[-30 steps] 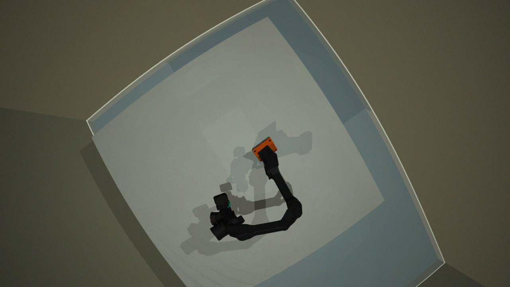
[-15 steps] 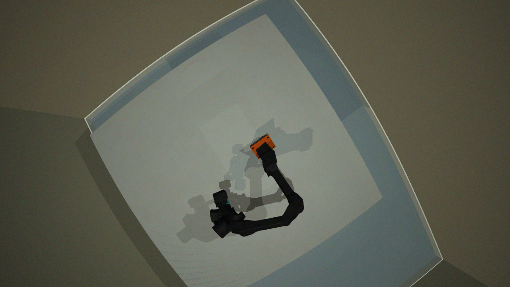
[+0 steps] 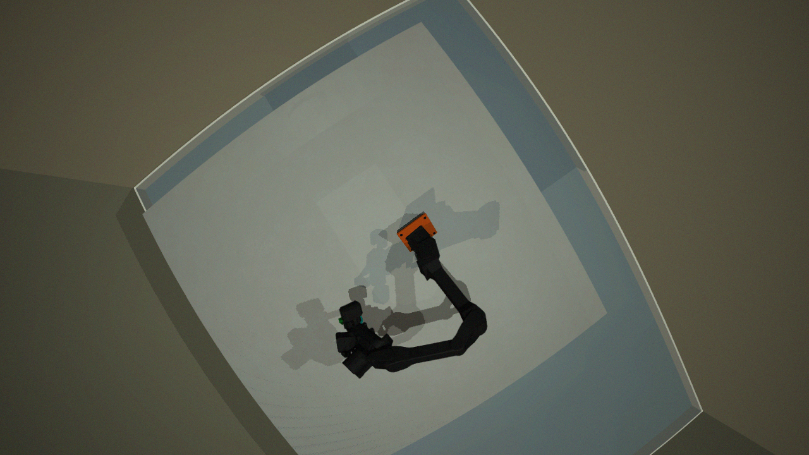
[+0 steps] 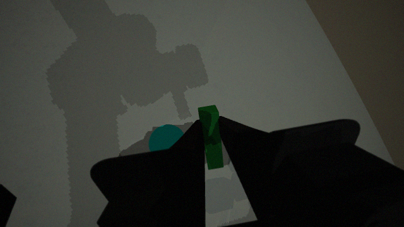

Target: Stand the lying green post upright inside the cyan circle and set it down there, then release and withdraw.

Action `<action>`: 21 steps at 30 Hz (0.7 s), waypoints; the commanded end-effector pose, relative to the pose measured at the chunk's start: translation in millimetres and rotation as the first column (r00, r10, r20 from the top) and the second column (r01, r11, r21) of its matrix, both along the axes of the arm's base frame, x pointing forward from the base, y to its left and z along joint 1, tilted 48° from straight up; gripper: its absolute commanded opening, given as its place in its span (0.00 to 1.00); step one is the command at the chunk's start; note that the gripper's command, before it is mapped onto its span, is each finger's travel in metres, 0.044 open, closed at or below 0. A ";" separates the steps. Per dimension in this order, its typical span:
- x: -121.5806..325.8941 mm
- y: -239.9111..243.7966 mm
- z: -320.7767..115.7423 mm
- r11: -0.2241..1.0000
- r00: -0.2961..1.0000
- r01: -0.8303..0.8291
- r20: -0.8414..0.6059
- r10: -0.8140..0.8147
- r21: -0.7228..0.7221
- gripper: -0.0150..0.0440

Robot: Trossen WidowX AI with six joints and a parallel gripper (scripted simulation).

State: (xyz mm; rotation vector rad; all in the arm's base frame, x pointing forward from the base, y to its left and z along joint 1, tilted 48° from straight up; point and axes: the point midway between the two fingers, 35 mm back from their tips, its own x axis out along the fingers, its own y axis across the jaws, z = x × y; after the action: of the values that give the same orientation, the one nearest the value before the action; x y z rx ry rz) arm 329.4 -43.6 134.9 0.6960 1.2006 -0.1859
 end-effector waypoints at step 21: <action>1.2 0.5 2.2 0.992 0.991 0.095 0.105 -0.086 -0.086 0.29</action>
State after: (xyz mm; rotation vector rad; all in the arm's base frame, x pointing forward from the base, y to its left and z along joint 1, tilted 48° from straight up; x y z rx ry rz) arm 330.5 -42.4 134.7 0.6742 1.0872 -0.2603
